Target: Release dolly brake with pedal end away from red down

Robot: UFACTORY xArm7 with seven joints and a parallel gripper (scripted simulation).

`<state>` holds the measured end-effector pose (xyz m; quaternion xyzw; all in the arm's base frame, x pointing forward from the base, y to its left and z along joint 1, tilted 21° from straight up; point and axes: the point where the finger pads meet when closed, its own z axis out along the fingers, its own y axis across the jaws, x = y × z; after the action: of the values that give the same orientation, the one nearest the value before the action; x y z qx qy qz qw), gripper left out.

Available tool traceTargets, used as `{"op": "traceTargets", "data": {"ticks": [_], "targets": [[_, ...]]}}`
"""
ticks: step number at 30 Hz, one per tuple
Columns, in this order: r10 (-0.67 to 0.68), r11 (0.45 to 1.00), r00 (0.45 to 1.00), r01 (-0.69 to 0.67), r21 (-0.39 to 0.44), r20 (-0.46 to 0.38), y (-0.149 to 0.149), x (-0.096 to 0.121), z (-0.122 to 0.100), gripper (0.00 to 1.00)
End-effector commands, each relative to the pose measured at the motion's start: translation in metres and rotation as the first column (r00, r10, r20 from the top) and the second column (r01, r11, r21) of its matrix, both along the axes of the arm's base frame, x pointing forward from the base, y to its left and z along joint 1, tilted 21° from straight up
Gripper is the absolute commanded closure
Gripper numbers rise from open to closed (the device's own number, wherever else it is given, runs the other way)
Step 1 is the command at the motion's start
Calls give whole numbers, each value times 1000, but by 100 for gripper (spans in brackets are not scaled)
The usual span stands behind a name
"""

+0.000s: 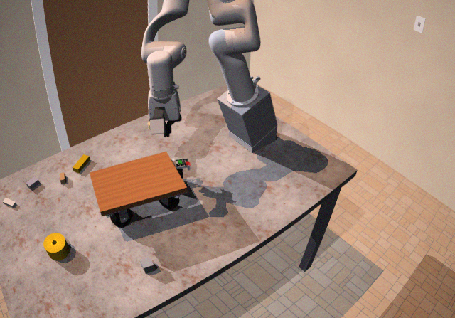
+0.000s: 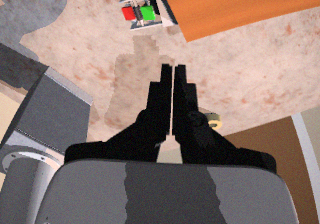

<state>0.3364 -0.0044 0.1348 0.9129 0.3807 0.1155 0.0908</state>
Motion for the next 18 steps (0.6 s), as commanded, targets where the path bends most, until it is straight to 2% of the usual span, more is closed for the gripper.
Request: {"op": "traceTargets", "data": {"ticks": [1, 3, 5, 17, 18], "targets": [[5, 1000, 1000, -5, -1, 6, 0, 0, 0, 100], [5, 1000, 1000, -5, -1, 6, 0, 0, 0, 100], [103, 995, 994, -102, -20, 30, 6, -10, -12, 100], [103, 995, 994, -102, -20, 30, 6, -10, -12, 100], [141, 990, 989, -140, -28, 39, 9, -15, -16, 100]]}}
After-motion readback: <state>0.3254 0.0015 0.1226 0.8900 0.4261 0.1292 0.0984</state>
